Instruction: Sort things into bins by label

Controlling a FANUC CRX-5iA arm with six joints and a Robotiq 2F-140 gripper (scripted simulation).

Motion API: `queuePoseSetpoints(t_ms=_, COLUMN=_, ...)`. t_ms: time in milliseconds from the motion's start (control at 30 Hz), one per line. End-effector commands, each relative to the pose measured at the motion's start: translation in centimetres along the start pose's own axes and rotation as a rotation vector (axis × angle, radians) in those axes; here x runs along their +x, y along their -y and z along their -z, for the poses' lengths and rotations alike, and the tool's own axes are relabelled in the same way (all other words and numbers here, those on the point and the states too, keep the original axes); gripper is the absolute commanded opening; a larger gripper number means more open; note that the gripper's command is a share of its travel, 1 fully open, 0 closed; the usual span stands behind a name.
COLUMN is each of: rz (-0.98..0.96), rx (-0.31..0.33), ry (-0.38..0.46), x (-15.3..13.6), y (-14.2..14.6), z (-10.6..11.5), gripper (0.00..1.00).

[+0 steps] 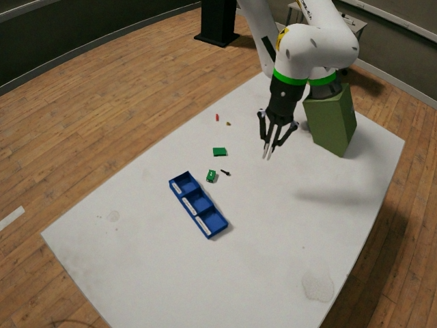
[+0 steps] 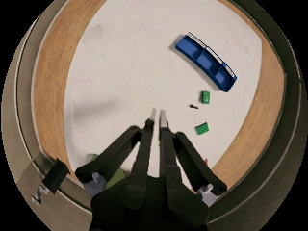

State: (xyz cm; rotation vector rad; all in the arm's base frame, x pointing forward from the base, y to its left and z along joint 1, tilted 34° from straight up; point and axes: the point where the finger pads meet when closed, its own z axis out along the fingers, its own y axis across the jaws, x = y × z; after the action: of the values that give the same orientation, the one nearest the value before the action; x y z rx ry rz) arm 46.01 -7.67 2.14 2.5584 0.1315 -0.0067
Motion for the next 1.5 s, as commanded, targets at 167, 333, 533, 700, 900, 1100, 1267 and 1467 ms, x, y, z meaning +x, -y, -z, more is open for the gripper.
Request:
queuePoseSetpoints(t_ms=167, rz=-0.251, rx=-0.012, ry=0.073, x=-0.6, y=0.5, z=0.2, gripper=0.15)
queuePoseSetpoints(t_ms=333, rz=-0.251, rx=-0.012, ry=0.073, x=-0.6, y=0.5, z=0.2, gripper=0.15)
queuePoseSetpoints(t_ms=533, rz=-0.351, rx=-0.015, ry=0.072, x=0.2, y=-0.8, z=-0.5, gripper=0.15)
queuePoseSetpoints(t_ms=700, rz=-0.522, rx=-0.021, ry=0.072, x=2.0, y=-4.2, z=-2.1, gripper=0.15)
queuePoseSetpoints(t_ms=900, rz=-0.652, rx=-0.026, ry=0.07, x=3.5, y=-6.9, z=-3.5, gripper=0.15)
queuePoseSetpoints(t_ms=1100, rz=-0.652, rx=-0.026, ry=0.07, x=5.6, y=-10.9, z=-5.4, gripper=0.15)
queuePoseSetpoints(t_ms=1267, rz=-0.652, rx=-0.026, ry=0.07, x=7.5, y=-14.2, z=-7.1, gripper=0.15)
queuePoseSetpoints(t_ms=1467, rz=-0.652, rx=-0.026, ry=0.07, x=8.9, y=-16.9, z=-8.4, gripper=0.15)
